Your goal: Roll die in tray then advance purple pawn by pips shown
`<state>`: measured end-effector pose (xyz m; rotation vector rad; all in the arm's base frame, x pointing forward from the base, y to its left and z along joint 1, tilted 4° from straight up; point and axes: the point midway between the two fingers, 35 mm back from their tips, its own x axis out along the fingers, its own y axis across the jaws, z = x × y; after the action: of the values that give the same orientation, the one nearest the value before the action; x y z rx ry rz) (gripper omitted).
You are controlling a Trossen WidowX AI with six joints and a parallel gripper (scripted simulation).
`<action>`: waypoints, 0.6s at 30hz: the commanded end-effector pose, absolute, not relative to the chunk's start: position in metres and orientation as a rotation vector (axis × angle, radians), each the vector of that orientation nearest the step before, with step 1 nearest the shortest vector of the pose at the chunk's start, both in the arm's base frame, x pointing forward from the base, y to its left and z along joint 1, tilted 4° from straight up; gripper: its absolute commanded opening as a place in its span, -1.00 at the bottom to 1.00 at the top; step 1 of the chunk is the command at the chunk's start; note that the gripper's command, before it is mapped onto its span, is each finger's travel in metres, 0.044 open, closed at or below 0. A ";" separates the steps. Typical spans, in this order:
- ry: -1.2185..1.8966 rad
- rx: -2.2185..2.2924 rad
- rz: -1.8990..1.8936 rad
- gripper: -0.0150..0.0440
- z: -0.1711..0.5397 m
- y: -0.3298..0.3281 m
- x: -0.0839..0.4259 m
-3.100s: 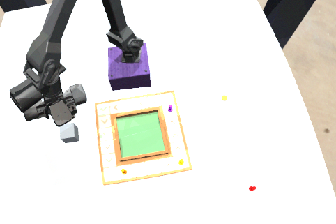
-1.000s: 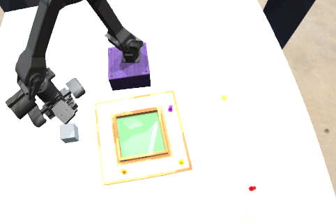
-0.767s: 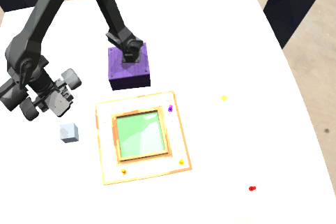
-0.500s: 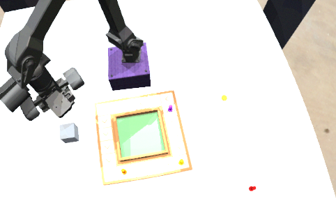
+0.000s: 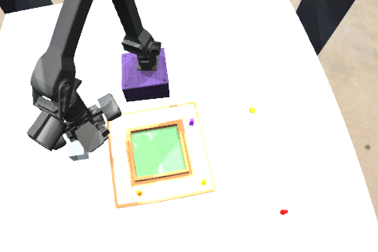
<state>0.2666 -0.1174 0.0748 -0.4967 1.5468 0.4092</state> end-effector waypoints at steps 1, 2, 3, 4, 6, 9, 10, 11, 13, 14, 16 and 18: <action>1.546 -0.463 0.379 -0.49 0.071 -0.101 0.272; 1.547 -0.455 0.371 -0.49 0.070 -0.097 0.274; 1.547 -0.447 0.364 -0.49 0.069 -0.092 0.275; 1.548 -0.438 0.356 -0.49 0.068 -0.087 0.276; 1.549 -0.422 0.340 -0.49 0.066 -0.077 0.279; 1.551 -0.396 0.316 -0.49 0.063 -0.063 0.281; 1.552 -0.387 0.307 -0.49 0.061 -0.058 0.282; 1.553 -0.377 0.298 -0.49 0.060 -0.053 0.282; 1.556 -0.358 0.281 -0.49 0.058 -0.043 0.283; 1.557 -0.349 0.272 -0.49 0.057 -0.038 0.283; 1.560 -0.330 0.254 -0.49 0.055 -0.028 0.284; 1.562 -0.311 0.236 -0.49 0.053 -0.018 0.283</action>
<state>0.2831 -0.0300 0.0553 -0.3389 1.5623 0.2580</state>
